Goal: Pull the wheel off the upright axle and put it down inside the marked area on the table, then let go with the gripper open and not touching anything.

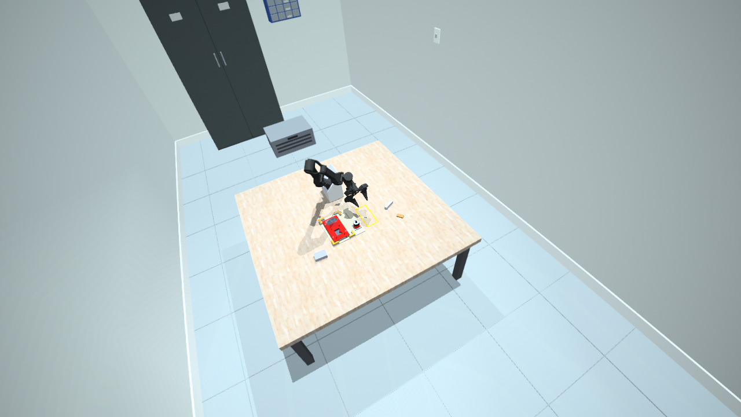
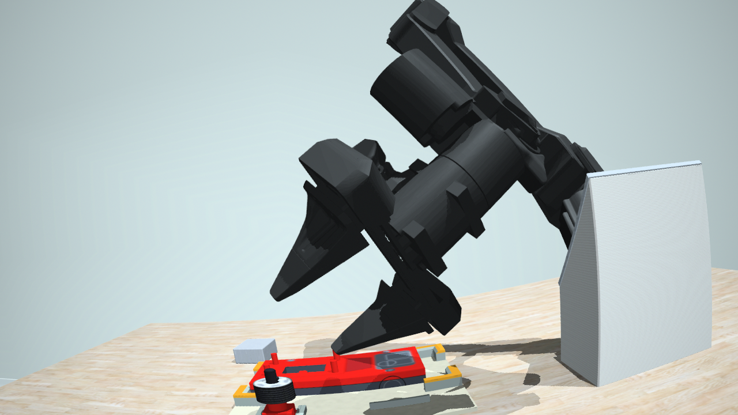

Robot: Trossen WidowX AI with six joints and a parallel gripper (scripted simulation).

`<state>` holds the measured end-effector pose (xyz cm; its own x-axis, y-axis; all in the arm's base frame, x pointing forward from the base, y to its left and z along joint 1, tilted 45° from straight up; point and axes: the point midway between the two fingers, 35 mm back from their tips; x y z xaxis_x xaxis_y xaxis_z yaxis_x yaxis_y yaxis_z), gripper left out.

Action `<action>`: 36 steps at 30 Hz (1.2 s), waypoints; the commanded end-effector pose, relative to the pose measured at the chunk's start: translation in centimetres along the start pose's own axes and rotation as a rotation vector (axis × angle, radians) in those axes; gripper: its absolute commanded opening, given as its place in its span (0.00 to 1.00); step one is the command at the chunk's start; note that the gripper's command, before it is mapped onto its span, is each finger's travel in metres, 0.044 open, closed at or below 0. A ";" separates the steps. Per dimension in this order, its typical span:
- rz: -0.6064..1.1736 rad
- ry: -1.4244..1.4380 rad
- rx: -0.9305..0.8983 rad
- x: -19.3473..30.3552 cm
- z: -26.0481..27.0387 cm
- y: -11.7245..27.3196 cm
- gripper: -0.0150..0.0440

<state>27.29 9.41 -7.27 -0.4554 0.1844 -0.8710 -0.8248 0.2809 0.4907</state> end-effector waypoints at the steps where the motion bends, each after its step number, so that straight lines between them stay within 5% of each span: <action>1: 0.002 0.003 0.003 0.0 0.0 -0.1 0.89; 4: 0.037 0.052 0.040 0.4 0.4 -1.2 0.76; 20: 0.320 0.359 0.280 -0.6 1.6 -6.5 0.76; 36: 0.667 0.616 0.469 -7.0 -0.4 -6.9 0.76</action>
<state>34.81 7.41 -8.16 -0.9044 -0.0511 -0.4236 -0.3660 0.6028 0.7089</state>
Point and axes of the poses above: the point midway between the two fingers, 35 mm back from their tips, its own y axis back along the fingers, its own z axis across the jaws, x = y × z, and after that the axes turned 1 degree about -y, right-handed
